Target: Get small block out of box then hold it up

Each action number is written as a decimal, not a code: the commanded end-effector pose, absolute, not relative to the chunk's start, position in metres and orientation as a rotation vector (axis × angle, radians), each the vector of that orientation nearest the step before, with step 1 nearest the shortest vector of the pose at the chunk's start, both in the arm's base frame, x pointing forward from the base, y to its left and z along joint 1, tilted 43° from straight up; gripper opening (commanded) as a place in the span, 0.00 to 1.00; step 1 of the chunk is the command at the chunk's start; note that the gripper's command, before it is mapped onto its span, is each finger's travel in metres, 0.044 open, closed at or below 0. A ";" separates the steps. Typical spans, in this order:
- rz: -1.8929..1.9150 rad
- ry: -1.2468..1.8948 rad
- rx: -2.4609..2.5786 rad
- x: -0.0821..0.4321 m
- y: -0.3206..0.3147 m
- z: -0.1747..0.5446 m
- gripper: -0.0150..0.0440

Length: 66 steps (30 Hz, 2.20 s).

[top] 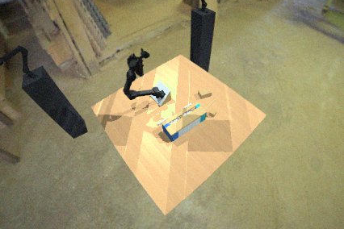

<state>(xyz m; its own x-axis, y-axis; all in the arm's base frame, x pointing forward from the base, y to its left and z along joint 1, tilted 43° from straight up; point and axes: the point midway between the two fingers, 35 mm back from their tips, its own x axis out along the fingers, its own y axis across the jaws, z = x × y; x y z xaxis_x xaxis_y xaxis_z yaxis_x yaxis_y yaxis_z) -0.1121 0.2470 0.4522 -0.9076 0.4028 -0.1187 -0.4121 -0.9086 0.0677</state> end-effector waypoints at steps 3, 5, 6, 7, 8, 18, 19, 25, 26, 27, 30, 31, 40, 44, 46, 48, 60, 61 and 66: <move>2.607 0.295 -0.142 -0.098 0.264 0.440 0.93; 2.447 0.504 -0.128 -0.076 0.285 0.423 0.93; 2.362 0.601 -0.116 -0.065 0.294 0.414 0.93; 2.273 0.693 -0.101 -0.052 0.302 0.404 0.93; 2.182 0.780 -0.084 -0.040 0.310 0.395 0.93; 1.162 1.371 0.203 0.097 0.329 0.293 0.93; 1.054 1.403 0.238 0.110 0.326 0.283 0.93; 0.413 1.495 0.449 0.183 0.288 0.227 0.93; 0.308 1.495 0.484 0.194 0.279 0.219 0.93; 0.202 1.490 0.518 0.204 0.270 0.210 0.93; -0.109 1.451 0.616 0.231 0.237 0.187 0.93; -0.212 1.429 0.647 0.239 0.226 0.180 0.93; -1.046 1.061 0.857 0.283 0.106 0.133 0.93; -1.246 0.904 0.890 0.287 0.070 0.125 0.93; -1.247 0.903 0.890 0.287 0.070 0.125 0.93; -1.247 0.903 0.890 0.287 0.070 0.125 0.93; -1.247 0.903 0.891 0.288 0.065 0.120 0.93; -1.247 0.903 0.891 0.289 0.063 0.119 0.93; -1.247 0.903 0.891 0.290 0.057 0.114 0.93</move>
